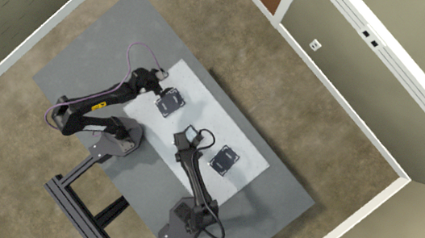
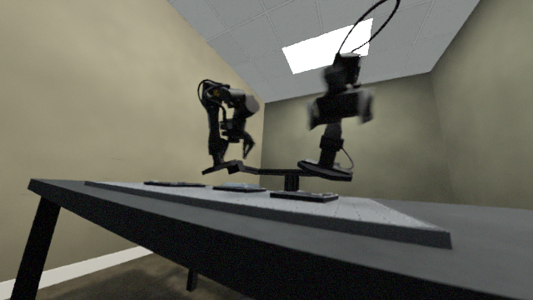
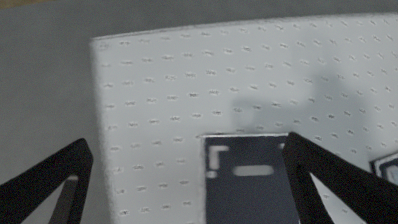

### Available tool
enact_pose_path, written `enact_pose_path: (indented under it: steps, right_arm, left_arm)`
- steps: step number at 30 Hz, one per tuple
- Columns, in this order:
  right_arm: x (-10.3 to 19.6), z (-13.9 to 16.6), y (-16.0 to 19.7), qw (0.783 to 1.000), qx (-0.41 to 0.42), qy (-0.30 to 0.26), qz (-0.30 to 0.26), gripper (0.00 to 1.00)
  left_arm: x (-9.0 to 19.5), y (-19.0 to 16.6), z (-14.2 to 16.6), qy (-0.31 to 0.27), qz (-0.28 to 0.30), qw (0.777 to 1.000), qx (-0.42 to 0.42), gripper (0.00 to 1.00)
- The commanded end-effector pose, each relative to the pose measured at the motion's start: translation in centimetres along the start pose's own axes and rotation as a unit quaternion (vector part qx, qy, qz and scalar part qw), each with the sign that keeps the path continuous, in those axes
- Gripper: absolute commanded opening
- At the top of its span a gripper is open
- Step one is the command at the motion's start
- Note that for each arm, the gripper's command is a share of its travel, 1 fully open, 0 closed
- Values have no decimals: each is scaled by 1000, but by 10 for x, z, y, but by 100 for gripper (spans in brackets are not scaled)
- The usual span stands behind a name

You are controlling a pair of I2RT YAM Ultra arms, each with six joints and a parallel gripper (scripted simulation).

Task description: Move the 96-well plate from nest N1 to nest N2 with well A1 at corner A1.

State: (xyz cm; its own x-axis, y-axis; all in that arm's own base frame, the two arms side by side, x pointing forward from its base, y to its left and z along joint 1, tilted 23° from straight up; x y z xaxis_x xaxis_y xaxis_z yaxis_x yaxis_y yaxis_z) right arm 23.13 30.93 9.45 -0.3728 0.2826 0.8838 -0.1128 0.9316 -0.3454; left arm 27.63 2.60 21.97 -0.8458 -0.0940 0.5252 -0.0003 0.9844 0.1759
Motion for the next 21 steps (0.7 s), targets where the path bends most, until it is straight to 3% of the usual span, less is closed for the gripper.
enact_pose_path:
  steps: [1, 5, 7, 11, 21]
  right_arm:
    - [20, -12, -38, 997, 4, -80, -18, 100]
    - [18, -9, -86, 994, 16, -111, -6, 100]
    - [18, -9, -86, 994, 16, -111, -6, 100]
    - [20, -6, -138, 989, 26, -144, -6, 100]
    - [19, 3, -257, 972, 35, -232, -14, 100]
  left_arm:
    - [-18, -37, 8, 19, 1, 1000, -4, 100]
    - [-24, -89, 21, 38, 32, 998, -40, 100]
    - [-24, -89, 21, 38, 32, 998, -40, 100]
    - [-18, -144, 45, 54, 69, 992, -93, 100]
    - [19, -235, 101, 54, 135, 967, -211, 100]
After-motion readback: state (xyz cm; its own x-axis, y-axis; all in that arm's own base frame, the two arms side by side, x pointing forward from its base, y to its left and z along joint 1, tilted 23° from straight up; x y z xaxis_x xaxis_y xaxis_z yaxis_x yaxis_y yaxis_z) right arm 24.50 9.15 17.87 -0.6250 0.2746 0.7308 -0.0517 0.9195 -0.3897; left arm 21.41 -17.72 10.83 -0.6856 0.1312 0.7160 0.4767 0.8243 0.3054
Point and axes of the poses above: on each arm, the point where the finger pads meet when closed, its own x axis back along the fingers, its own y axis across the jaws, z = x × y, the point moved 10 cm from there along x, back along the fingers, and after that the axes turned 6 degrees about x, right-handed, at the moved point
